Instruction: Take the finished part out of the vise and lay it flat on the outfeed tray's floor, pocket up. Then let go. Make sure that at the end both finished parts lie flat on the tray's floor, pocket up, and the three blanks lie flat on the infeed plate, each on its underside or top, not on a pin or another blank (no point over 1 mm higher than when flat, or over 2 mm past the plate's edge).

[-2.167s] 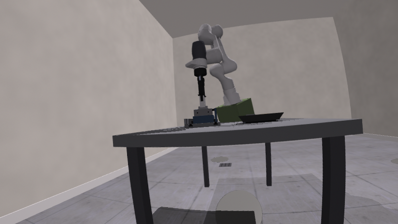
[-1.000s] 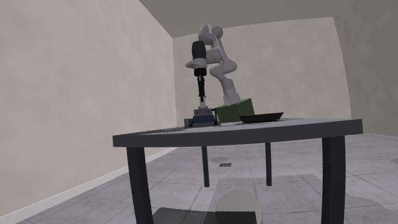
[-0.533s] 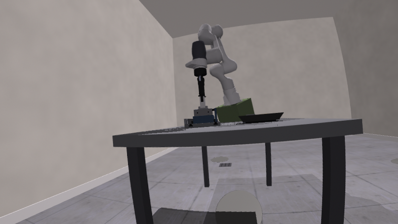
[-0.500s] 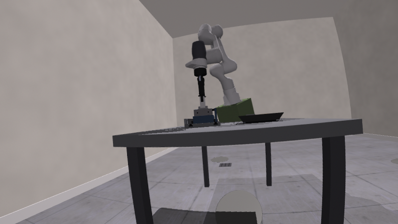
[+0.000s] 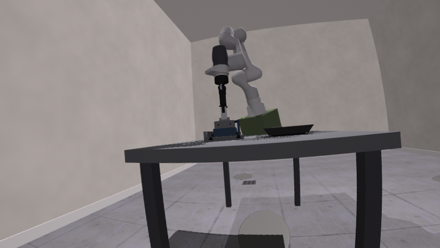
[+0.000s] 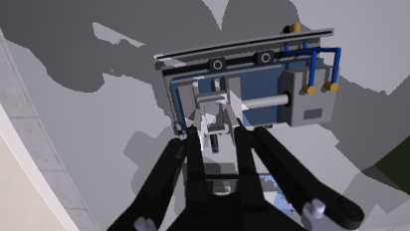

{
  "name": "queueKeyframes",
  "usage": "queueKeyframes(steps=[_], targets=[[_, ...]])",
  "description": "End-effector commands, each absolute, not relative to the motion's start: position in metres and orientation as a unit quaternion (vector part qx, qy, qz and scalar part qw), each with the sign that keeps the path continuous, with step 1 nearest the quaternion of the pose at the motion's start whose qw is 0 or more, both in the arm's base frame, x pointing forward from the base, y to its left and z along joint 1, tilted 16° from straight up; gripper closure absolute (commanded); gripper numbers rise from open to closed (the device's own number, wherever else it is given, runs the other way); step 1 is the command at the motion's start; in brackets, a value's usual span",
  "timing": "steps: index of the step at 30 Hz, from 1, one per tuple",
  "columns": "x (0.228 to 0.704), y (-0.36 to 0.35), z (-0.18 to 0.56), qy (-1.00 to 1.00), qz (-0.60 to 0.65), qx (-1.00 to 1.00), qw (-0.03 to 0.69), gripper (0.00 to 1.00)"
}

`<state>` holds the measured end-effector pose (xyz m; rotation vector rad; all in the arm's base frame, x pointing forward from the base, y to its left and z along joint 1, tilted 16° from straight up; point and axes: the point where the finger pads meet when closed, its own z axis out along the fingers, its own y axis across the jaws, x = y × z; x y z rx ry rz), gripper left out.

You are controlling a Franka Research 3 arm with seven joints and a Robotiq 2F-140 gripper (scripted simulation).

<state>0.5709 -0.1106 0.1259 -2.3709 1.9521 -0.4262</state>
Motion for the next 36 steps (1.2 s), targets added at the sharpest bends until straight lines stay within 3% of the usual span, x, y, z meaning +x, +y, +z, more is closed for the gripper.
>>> queueKeyframes(steps=[1, 36], targets=[[0.572, -0.111, 0.126, 0.628, -0.138, -0.766, 0.021, 1.0], [0.569, -0.11, 0.138, 0.628, -0.138, -0.766, 0.021, 1.0]])
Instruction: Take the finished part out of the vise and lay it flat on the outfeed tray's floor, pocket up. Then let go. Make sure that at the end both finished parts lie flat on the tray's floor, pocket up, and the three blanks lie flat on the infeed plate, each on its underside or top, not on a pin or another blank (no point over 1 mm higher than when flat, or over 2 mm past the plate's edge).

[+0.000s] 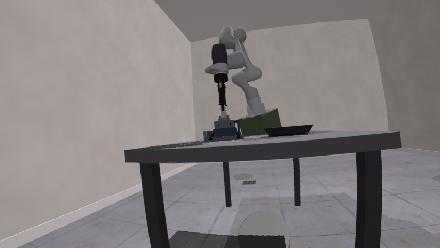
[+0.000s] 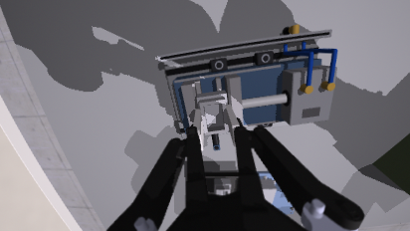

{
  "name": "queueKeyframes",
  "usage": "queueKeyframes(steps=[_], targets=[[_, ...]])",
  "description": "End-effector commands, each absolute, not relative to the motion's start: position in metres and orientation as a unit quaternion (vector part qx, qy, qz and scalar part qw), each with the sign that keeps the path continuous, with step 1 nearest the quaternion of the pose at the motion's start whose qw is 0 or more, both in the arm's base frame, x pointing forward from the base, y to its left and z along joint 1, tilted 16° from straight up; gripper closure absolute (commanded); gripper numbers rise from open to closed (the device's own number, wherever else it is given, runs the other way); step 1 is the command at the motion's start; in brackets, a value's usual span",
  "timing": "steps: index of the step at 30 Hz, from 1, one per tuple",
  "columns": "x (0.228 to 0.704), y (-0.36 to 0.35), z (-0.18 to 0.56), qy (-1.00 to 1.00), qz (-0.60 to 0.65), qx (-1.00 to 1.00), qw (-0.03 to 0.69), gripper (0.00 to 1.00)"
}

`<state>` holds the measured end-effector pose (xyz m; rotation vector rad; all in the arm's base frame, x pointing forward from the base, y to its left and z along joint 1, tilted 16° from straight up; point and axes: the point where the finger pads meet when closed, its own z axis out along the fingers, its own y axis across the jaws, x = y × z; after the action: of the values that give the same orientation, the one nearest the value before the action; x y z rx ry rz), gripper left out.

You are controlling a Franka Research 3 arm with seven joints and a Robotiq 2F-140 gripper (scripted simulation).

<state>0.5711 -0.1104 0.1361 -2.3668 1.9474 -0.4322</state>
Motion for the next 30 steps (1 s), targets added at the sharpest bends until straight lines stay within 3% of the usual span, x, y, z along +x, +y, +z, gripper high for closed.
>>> queueKeyframes(steps=[1, 30], targets=[[0.568, -0.109, 0.139, 0.628, -0.138, -0.766, 0.021, 1.0], [0.561, -0.105, 0.17, 0.628, -0.138, -0.766, 0.021, 1.0]])
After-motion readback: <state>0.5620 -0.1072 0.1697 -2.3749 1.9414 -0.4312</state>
